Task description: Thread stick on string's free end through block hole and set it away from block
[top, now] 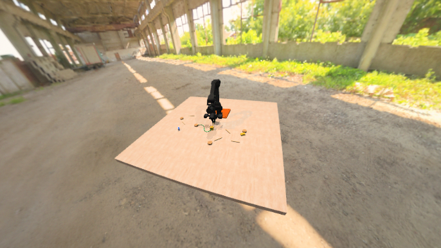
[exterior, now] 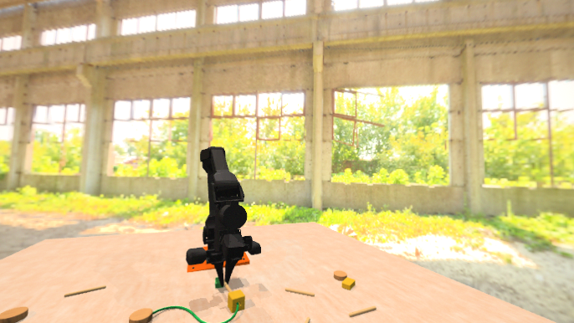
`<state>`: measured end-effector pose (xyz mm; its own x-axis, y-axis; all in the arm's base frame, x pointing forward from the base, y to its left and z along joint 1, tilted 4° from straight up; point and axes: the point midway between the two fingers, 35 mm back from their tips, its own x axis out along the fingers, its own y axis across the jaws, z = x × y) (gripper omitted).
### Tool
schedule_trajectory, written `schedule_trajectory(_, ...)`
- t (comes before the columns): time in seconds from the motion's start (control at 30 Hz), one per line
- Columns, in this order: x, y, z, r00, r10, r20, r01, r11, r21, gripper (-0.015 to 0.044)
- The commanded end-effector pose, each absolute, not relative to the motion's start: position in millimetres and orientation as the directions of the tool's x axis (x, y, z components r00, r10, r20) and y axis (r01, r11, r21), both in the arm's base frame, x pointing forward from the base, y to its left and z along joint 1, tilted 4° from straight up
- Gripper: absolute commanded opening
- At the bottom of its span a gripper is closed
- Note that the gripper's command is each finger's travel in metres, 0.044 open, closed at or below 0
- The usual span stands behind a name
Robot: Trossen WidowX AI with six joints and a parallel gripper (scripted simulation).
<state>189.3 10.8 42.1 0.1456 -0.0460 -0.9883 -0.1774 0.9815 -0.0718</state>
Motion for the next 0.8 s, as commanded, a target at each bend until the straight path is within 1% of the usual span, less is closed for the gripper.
schedule_trajectory(0.0,182.7,9.6,39.0,0.128,-0.049,-0.991,-0.184,0.98,-0.073,0.0)
schedule_trajectory(0.77,168.4,6.9,38.5,0.128,-0.05,-0.99,-0.184,0.98,-0.074,0.0)
